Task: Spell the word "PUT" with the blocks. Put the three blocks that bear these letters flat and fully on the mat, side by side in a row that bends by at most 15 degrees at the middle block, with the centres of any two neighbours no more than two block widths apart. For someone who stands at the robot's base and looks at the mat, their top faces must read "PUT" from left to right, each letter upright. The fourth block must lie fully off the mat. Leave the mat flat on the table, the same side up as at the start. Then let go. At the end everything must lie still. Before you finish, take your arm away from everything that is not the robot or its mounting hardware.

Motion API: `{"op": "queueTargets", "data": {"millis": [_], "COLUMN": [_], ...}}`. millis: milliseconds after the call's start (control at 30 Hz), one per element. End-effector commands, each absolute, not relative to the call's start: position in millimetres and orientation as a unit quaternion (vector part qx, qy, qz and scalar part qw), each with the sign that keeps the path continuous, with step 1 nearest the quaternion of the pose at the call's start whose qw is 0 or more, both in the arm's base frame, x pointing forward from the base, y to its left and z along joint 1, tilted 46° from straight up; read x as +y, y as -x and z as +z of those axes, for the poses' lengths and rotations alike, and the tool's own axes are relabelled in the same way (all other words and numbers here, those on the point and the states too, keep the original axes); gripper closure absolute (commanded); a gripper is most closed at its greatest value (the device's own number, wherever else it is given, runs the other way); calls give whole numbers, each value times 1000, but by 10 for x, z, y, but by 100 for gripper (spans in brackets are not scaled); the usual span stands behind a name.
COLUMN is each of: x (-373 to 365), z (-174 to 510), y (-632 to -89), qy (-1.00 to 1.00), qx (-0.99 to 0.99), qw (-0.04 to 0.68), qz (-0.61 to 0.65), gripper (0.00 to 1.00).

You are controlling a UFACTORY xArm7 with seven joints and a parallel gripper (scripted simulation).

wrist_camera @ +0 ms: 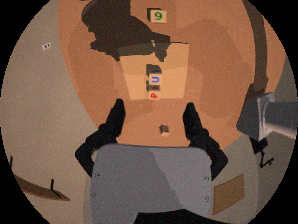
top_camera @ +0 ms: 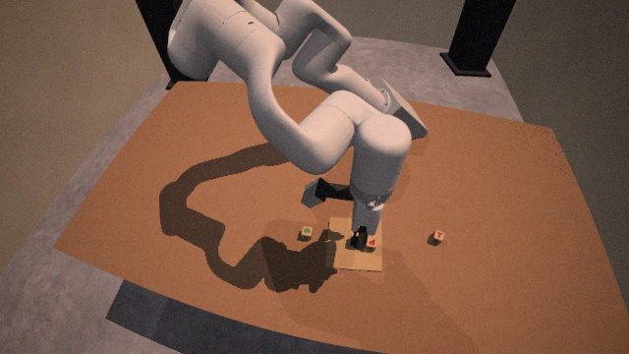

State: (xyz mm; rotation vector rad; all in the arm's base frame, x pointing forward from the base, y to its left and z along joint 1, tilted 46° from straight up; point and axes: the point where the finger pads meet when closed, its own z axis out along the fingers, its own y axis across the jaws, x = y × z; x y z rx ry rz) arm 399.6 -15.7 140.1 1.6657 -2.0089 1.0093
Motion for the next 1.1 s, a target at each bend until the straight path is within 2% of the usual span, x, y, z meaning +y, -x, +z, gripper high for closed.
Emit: {"op": "queueTargets", "data": {"millis": [0,1067], "x": [-119,261], "z": [1391,1033], "y": [-4017,-4179], "qy": [-603,-819], "qx": [-693,-405], "qw": [177,305], "qz": [353,267], "gripper": [0,0]}}
